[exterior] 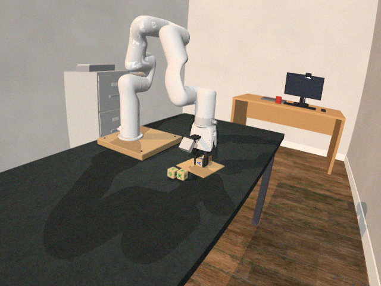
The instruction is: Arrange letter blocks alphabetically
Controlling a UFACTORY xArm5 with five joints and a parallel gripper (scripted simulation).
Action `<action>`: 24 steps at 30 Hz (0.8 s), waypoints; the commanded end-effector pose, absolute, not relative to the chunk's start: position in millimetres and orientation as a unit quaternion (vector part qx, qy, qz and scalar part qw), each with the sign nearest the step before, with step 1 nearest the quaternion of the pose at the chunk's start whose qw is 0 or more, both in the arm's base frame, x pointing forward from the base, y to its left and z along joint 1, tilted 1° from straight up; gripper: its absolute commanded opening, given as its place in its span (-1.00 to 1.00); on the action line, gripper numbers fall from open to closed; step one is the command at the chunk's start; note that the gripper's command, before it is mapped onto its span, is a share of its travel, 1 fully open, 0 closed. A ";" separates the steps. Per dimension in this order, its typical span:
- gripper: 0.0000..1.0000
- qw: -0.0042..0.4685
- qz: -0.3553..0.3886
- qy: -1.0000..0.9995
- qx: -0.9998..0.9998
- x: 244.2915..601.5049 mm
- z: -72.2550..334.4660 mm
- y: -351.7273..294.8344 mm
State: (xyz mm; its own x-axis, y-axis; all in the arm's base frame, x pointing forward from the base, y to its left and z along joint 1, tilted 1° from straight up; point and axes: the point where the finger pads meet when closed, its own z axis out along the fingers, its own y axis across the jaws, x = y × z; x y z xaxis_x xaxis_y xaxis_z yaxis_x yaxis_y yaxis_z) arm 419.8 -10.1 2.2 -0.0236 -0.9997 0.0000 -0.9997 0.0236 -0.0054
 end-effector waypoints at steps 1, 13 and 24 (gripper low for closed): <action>-0.47 0.003 -0.003 0.715 -0.699 421.2 2.6 -10.2; -0.47 0.003 -0.003 0.715 -0.699 421.2 2.5 -10.2; -0.47 0.003 -0.003 0.715 -0.699 421.2 2.5 -10.2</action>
